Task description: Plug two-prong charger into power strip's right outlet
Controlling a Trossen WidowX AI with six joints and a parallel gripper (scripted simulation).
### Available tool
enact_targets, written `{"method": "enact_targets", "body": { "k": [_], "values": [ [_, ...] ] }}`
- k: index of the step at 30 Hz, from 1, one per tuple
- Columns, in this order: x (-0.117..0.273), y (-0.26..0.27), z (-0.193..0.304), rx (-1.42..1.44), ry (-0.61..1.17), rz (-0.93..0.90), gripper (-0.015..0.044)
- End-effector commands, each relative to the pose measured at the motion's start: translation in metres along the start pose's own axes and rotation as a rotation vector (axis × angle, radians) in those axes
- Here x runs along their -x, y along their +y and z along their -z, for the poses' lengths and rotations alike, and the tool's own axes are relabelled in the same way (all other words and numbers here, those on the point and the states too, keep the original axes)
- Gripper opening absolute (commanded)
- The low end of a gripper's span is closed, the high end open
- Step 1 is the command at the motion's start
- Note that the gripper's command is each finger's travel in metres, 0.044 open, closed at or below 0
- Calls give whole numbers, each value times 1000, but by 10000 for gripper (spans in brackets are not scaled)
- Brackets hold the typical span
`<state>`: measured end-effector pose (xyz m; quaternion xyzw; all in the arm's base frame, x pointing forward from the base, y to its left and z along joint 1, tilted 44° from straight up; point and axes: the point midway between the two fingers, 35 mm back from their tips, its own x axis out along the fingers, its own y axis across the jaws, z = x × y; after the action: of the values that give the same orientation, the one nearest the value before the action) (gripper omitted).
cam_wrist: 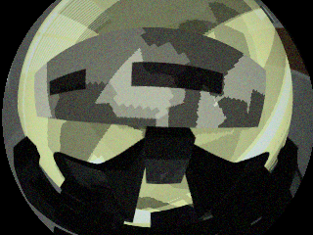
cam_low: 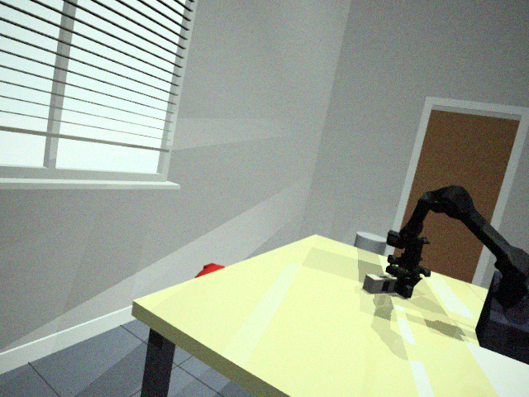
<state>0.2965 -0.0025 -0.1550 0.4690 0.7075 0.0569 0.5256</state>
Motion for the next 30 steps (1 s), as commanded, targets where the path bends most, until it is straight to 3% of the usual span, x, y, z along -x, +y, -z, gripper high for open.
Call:
{"method": "enact_targets", "body": {
  "k": [1,30],
  "values": [
    [2,0,-3,6,-5,0,0],
    [2,0,-9,6,-5,0,0]
  ]
}}
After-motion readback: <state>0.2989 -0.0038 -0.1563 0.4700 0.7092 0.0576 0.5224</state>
